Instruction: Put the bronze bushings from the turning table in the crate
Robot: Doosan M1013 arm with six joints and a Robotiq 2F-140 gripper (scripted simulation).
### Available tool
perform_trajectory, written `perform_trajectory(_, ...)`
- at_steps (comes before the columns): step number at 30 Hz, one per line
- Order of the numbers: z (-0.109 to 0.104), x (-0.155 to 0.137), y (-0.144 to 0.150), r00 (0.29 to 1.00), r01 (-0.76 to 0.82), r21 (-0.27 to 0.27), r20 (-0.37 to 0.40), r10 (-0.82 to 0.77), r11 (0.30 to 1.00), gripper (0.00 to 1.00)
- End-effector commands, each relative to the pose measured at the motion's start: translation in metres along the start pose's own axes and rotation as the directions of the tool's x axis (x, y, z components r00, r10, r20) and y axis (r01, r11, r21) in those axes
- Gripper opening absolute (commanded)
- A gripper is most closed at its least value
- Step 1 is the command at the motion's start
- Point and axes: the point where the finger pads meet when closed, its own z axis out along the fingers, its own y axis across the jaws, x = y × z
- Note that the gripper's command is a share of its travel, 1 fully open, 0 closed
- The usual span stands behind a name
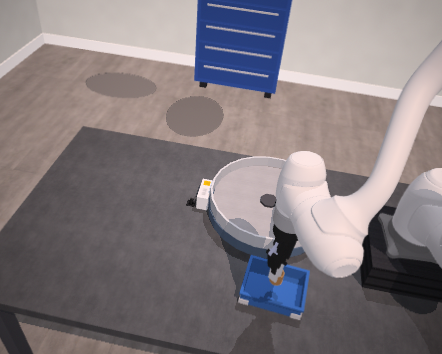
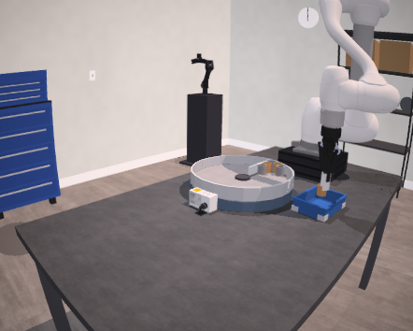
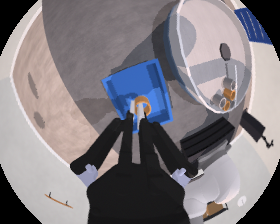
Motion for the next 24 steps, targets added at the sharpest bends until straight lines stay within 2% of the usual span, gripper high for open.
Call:
perform_trajectory(1,0.0033,-0.0021,0.0001,1.000,-0.003,0.000,0.002,0.003,1.000,0.00)
perform_trajectory(24,0.0061,-0.0032,0.0009,1.000,-0.003,0.000,0.002,0.003,1.000,0.00)
